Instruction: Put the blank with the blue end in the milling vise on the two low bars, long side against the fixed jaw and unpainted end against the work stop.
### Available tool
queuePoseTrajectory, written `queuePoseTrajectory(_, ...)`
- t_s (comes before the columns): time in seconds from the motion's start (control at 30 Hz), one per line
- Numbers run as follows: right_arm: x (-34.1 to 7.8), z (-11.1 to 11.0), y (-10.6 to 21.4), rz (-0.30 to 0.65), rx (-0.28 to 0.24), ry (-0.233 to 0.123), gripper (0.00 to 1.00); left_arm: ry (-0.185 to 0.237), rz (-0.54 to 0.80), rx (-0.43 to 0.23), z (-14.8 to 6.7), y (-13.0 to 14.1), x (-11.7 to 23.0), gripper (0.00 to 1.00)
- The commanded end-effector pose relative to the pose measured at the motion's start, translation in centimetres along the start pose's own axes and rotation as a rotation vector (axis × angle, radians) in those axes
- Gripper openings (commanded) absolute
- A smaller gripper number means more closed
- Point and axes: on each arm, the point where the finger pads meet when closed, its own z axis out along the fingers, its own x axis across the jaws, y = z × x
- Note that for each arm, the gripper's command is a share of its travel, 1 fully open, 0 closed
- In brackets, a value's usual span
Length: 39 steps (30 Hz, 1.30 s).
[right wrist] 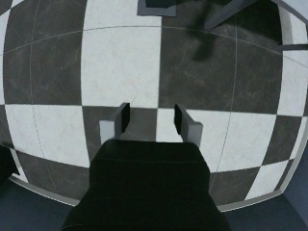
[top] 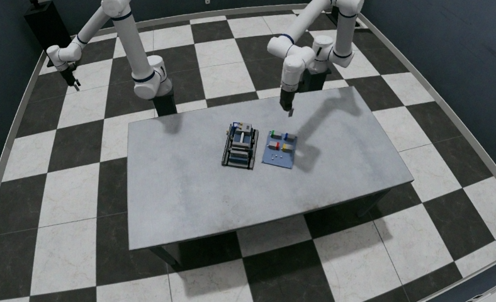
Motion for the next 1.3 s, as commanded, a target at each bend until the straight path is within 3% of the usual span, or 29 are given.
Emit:
queuePoseTrajectory(0.0,-0.02,-0.09,0.07,0.000,-0.002,0.000,1.00,0.001,0.058,-0.002,-0.14,0.03,0.02,1.00)
queuePoseTrajectory(1.27,-0.02,-0.09,0.07,0.000,-0.002,0.000,1.00,0.001,0.516,-0.002,-0.14,0.03,0.02,1.00)
